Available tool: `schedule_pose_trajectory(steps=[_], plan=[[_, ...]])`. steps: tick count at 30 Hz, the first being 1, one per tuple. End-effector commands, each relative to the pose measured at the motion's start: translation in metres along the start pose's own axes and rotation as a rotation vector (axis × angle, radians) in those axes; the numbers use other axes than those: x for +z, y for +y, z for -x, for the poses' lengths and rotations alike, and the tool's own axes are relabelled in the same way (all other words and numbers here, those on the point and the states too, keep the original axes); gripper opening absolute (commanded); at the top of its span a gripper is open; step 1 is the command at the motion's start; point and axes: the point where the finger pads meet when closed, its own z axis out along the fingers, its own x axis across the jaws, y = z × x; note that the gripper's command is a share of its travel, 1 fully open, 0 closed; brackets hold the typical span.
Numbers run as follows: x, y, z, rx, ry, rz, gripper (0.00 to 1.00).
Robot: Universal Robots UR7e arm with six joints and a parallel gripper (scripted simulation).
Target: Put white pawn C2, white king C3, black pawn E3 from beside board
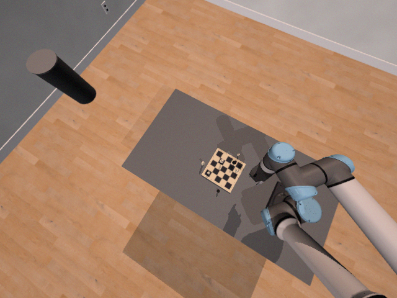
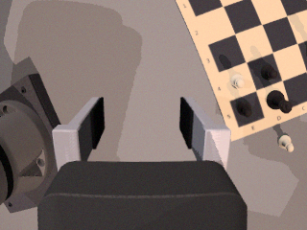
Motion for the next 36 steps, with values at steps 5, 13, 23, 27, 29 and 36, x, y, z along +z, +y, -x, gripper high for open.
schedule_pose_trajectory(steps=[5, 13, 23, 27, 29, 36], plan=[[0.0, 0.0, 0.0, 0.0, 0.001, 0.0, 1.0], [0.0, 0.0, 0.0, 0.0, 0.001, 0.0, 1.0], [-0.001, 0.0, -0.001, -0.004, -0.002, -0.002, 1.0], [-0.003, 0.0, -0.003, -0.016, -0.01, -0.011, 1.0], [-0.004, 0.0, -0.005, -0.026, -0.017, -0.018, 1.0], [-0.009, 0.001, -0.014, -0.067, -0.044, -0.048, 1.0]])
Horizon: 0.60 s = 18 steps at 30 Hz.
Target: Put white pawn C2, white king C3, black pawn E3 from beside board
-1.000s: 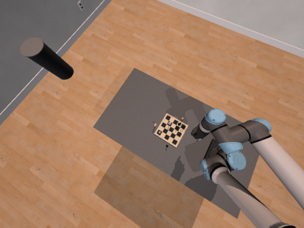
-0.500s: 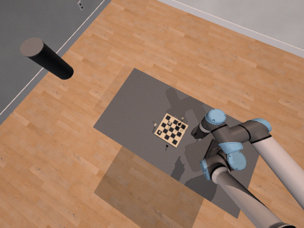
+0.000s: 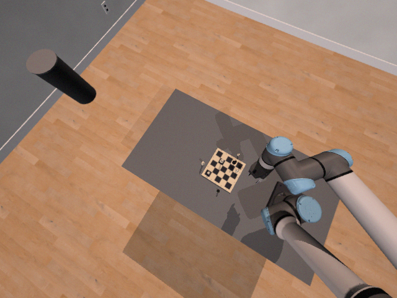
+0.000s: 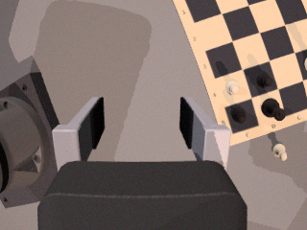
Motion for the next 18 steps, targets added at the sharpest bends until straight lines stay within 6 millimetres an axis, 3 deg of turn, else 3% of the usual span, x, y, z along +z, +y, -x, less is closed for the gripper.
schedule_pose_trajectory(steps=[1, 18], plan=[[-0.005, 0.001, -0.007, -0.034, -0.022, -0.026, 1.0], [-0.029, 0.018, -0.072, -0.275, -0.138, -0.253, 1.0]])
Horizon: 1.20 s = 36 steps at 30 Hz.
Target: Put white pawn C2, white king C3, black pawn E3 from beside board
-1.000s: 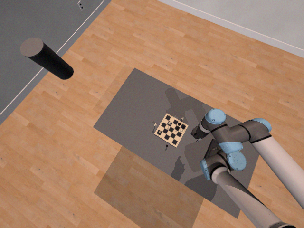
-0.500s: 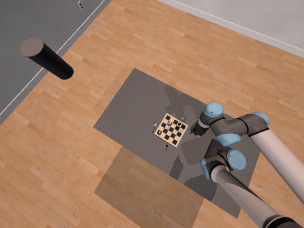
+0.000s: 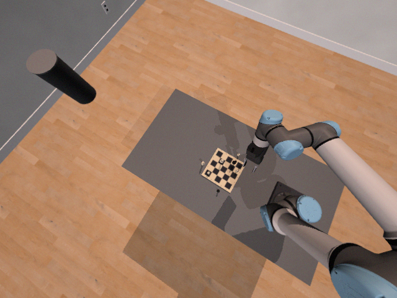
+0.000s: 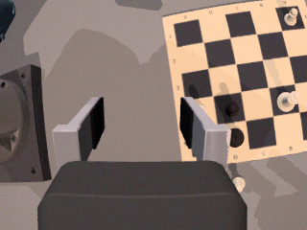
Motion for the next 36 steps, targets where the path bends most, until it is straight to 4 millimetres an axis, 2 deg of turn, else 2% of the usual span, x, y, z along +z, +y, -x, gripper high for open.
schedule_pose_trajectory(steps=[1, 11, 14, 24, 29, 31, 36], plan=[[-0.01, 0.011, -0.021, -0.084, -0.033, -0.086, 1.0], [-0.022, 0.057, -0.08, -0.285, -0.044, -0.318, 1.0], [-0.022, 0.063, -0.086, -0.304, -0.04, -0.342, 1.0], [-0.012, 0.119, -0.138, -0.462, 0.027, -0.55, 1.0], [-0.002, 0.143, -0.157, -0.516, 0.071, -0.626, 1.0], [-0.002, 0.143, -0.157, -0.516, 0.071, -0.626, 1.0], [0.007, 0.161, -0.17, -0.554, 0.108, -0.68, 1.0]])
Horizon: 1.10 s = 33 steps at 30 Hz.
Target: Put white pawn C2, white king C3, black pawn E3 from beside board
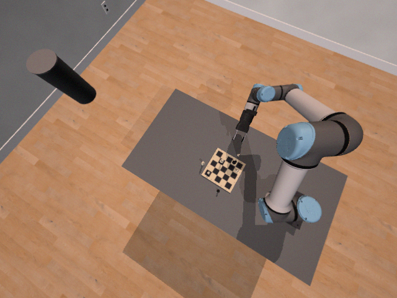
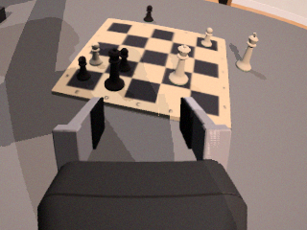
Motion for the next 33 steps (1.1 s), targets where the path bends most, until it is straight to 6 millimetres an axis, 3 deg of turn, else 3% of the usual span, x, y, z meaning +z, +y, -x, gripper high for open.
schedule_pose_trajectory(steps=[1, 10, 33], plan=[[-0.005, 0.02, -0.002, -0.044, 0.027, -0.044, 1.0], [-0.007, 0.038, -0.002, -0.079, 0.057, -0.077, 1.0], [-0.007, 0.04, -0.002, -0.082, 0.06, -0.079, 1.0]])
